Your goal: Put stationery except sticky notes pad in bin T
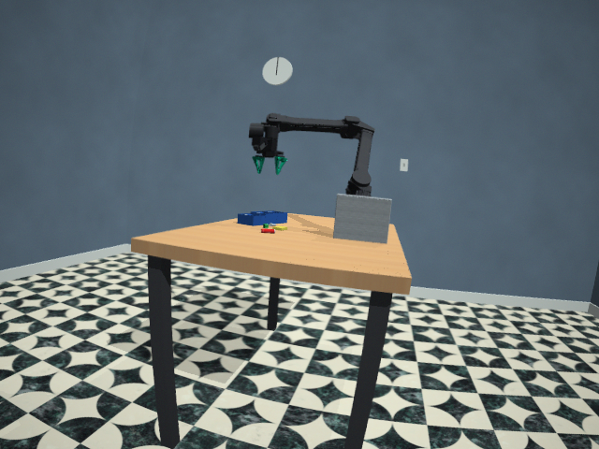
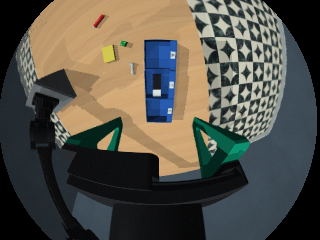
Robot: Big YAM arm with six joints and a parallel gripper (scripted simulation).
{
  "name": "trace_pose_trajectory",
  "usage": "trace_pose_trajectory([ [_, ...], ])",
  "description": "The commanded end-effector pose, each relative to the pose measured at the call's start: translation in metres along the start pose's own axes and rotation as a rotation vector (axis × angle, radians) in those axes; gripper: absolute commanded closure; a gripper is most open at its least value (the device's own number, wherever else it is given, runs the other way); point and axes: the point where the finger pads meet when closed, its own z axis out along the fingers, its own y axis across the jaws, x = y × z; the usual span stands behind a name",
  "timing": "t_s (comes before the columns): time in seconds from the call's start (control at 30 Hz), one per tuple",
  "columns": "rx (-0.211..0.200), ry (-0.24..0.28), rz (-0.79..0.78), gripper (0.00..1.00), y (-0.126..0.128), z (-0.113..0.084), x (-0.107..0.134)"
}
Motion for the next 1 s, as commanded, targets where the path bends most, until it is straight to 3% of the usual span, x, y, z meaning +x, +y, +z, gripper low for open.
trace_pose_trajectory([
  [0.0, 0.026, -0.021, 0.022, 0.0, -0.009, -0.0122, 0.0012],
  [0.97, 0.022, -0.02, 0.032, 0.0, -0.0019, -0.005, 0.0042],
])
